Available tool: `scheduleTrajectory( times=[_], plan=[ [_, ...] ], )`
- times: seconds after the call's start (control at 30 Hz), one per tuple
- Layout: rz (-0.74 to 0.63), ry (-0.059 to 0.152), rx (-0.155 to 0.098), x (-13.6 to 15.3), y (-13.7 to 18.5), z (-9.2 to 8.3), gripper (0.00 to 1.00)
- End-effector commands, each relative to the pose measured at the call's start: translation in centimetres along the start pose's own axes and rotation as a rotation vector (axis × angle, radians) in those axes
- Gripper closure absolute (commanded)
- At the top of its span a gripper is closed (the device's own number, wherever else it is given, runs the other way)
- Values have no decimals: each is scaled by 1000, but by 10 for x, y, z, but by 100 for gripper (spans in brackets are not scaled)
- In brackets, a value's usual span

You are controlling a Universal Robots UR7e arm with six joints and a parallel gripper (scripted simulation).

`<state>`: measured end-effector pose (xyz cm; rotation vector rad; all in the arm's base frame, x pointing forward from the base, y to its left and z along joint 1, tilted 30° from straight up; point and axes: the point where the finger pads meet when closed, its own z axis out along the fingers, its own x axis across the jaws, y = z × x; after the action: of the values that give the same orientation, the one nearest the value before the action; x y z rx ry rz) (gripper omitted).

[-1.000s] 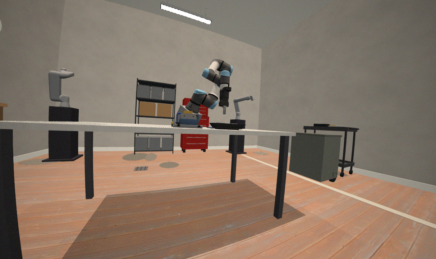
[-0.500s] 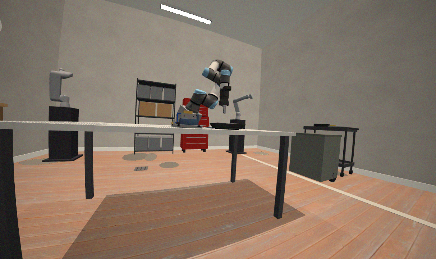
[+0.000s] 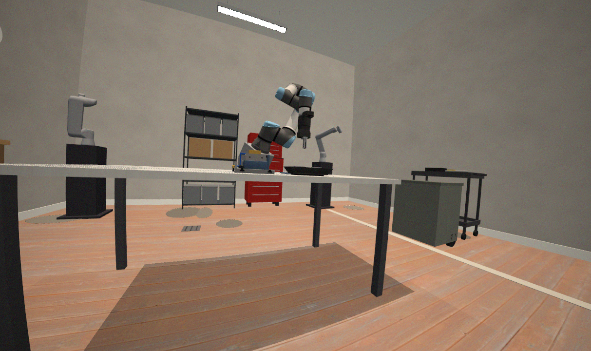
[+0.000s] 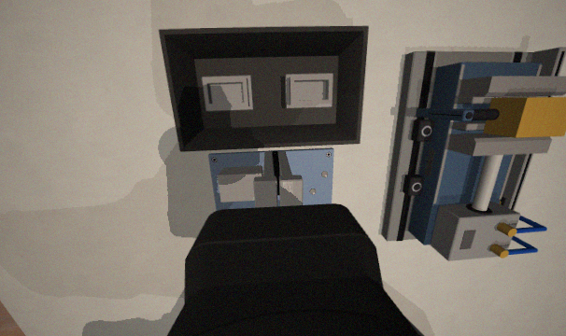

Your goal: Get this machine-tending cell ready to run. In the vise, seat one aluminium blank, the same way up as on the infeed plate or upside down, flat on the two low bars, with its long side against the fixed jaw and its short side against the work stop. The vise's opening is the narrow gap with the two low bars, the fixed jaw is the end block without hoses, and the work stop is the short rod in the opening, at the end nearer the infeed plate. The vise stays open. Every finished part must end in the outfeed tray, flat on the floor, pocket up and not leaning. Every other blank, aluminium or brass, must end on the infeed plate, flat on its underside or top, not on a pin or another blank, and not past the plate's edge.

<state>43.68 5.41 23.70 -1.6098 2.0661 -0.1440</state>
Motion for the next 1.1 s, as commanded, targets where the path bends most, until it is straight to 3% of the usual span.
scheduleTrajectory(
  times=[0.0,0.37,0.77,1.07],
  plan=[
    [-1,-1,-1,0,0,-12,100],
    [-1,-1,-1,0,0,-27,100],
    [-1,0,-1,3,-1,-27,100],
    [-3,10,-10,27,-5,-23,100]
  ],
)
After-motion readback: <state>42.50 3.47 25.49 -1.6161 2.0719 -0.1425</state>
